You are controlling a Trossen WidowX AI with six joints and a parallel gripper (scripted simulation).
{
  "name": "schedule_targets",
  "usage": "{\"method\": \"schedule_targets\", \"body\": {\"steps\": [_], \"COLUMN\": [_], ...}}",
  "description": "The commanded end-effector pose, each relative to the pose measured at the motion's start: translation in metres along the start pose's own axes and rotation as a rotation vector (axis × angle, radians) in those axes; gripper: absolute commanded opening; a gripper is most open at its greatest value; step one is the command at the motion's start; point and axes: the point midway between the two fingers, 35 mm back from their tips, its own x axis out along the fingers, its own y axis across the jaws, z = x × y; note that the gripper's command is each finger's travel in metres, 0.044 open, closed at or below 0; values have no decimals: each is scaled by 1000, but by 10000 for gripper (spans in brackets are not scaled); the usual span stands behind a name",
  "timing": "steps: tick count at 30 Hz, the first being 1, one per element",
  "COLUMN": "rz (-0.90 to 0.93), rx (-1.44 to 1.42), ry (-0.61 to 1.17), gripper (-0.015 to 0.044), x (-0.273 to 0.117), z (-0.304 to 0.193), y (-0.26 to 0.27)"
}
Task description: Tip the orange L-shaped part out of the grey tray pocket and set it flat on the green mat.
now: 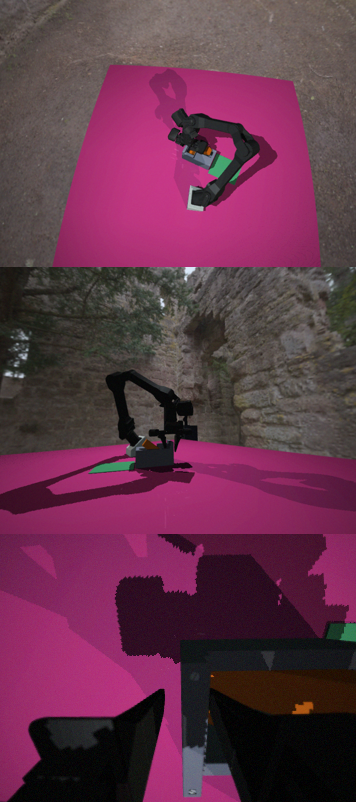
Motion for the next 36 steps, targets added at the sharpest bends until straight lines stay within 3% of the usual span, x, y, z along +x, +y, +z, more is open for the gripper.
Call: {"method": "schedule_targets", "body": {"steps": [1,6,13,36], "rz": [-1,-1,-1,16], "rx": [-1,-2,-3,-3], "ry": [0,0,2,-16], "gripper": [180,180,180,180], "x": [-6,-22,-102,-105], "z": [0,1,0,1], "y": [5,7,-4,-2]}}
